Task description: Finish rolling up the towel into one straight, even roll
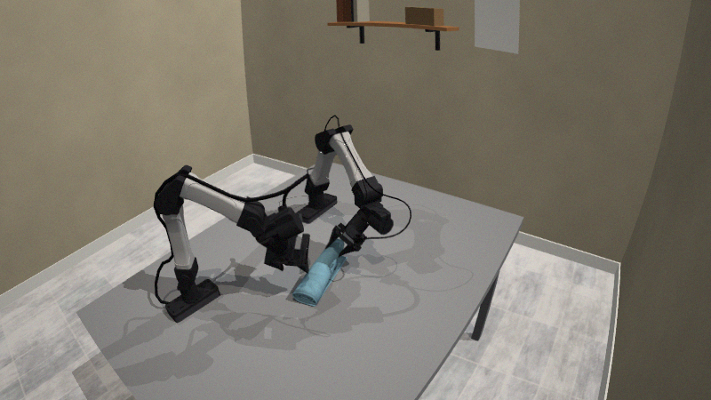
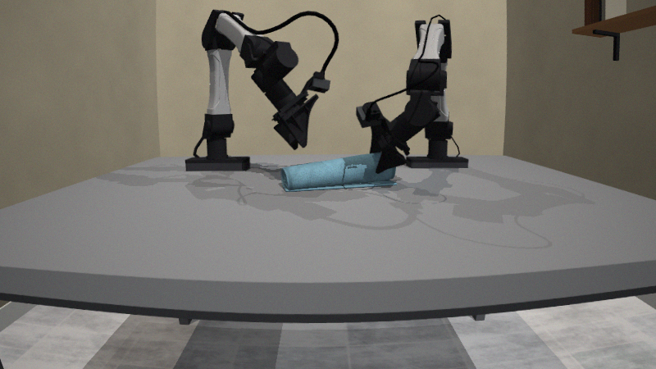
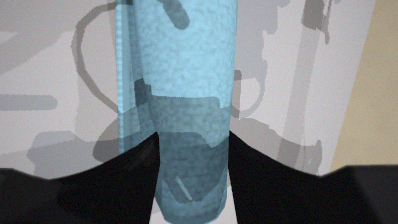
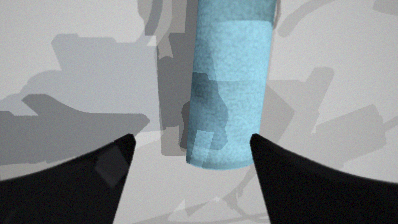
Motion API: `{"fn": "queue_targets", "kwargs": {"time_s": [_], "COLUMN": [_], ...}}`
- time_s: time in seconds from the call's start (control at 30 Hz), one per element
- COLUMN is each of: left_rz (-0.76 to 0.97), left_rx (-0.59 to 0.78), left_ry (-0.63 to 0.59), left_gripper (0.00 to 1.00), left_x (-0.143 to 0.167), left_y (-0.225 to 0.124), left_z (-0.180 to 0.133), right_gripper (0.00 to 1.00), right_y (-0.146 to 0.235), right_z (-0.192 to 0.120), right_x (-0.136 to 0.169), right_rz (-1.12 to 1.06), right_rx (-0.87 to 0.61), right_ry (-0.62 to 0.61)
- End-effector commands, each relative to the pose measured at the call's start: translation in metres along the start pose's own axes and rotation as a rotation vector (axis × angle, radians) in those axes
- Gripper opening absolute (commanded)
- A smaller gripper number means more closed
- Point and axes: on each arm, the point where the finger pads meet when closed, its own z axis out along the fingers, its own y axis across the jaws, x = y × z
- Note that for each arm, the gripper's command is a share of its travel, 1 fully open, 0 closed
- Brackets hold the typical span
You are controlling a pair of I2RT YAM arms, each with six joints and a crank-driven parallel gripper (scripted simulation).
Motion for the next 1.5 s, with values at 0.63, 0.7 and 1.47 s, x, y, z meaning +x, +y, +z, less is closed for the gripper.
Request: {"fn": "queue_targets", "kwargs": {"time_s": [0.63,0.7,1.47], "left_rz": [-0.029,-0.029,-0.029], "left_rx": [0.086,0.086,0.086], "left_ry": [0.017,0.017,0.017], "left_gripper": [0.51,0.51,0.51], "left_x": [0.006,0.006,0.006], "left_y": [-0.003,-0.003,-0.003], "left_z": [0.007,0.007,0.007], "right_gripper": [0.98,0.98,0.85], "right_y": [-0.039,-0.037,-0.036], "right_z": [0.0,0.008,0.056], "right_x": [0.002,0.008,0.032], "right_rz": [-0.089,-0.089,-0.089], "right_rx": [0.175,0.175,0.175], "right_ry": [-0.034,-0.034,-0.034]}}
